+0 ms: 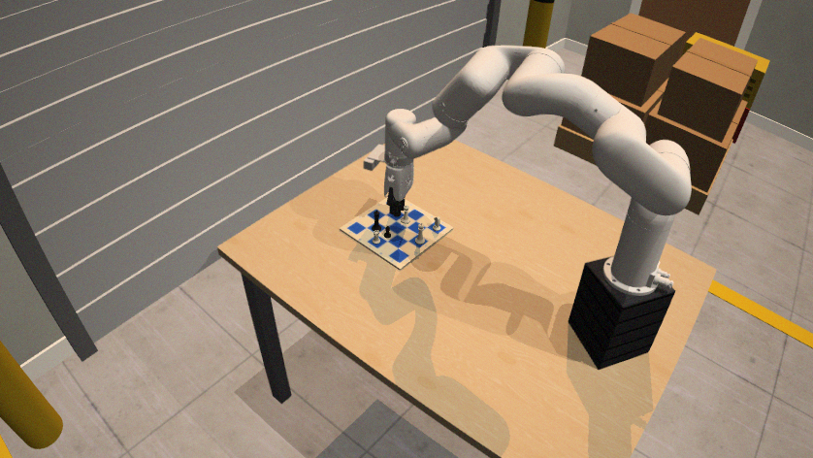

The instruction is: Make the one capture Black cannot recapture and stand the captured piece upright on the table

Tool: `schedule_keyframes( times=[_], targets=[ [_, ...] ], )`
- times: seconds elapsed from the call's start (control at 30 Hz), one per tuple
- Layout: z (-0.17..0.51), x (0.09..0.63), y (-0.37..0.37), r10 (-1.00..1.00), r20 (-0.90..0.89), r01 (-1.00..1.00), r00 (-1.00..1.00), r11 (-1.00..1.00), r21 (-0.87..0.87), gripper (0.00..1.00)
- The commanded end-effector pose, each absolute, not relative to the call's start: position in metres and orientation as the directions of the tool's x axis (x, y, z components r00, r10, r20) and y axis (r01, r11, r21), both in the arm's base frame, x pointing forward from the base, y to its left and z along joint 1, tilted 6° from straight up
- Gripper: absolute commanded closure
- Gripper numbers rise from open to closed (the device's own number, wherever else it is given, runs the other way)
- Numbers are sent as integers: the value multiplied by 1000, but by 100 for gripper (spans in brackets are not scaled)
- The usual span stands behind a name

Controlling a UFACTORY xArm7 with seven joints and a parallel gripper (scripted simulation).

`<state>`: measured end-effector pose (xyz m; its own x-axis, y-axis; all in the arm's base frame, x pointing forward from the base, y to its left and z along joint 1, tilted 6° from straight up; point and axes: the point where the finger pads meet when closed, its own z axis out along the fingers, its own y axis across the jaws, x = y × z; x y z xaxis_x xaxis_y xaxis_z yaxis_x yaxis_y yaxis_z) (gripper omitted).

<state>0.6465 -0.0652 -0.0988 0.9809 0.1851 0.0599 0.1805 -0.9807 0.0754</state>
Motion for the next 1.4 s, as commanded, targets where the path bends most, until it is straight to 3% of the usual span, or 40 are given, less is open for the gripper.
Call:
schedule_keyframes(
  times=[0.0,1.07,1.37],
  targets=[
    [-96,649,-65,186,65,180,980,-981,77,100],
    [-96,649,-65,186,65,180,980,-981,77,100],
    [-57,646,-63,186,65,180,980,-981,77,100]
  ],
)
